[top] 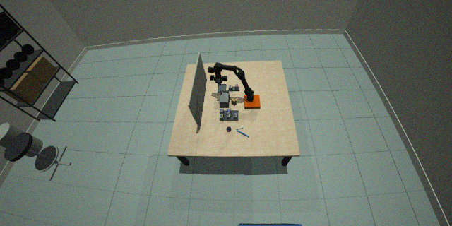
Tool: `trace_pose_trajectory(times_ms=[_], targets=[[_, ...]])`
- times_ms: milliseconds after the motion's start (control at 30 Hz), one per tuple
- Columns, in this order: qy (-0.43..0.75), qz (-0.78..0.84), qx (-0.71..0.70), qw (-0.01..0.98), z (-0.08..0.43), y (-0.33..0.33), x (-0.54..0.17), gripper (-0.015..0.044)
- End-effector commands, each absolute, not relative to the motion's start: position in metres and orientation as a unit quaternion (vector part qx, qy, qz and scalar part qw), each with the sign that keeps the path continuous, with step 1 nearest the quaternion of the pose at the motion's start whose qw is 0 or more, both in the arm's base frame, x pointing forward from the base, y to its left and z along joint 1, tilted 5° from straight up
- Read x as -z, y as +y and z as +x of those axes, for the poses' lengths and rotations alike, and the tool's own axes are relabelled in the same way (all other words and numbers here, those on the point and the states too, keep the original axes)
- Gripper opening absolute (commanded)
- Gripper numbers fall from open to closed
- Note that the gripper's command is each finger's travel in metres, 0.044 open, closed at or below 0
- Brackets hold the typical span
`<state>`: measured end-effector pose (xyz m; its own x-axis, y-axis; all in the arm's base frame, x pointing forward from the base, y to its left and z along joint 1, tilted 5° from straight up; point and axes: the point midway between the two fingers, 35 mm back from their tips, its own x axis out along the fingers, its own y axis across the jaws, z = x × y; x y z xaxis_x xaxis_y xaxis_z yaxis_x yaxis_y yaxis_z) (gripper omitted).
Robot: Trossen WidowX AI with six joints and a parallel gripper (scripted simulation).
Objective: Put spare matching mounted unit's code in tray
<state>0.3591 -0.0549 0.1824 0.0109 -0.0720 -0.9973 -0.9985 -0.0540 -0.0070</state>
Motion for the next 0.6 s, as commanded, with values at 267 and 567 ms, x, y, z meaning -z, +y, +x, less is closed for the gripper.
trace_pose_trajectory(times_ms=[267,567], targets=[[0.501,-0.54,-0.499,0.457,0.363,-0.115,-0.185,0.0],[0.501,-0.54,-0.499,0.457,0.364,-0.116,-0.18,0.0]])
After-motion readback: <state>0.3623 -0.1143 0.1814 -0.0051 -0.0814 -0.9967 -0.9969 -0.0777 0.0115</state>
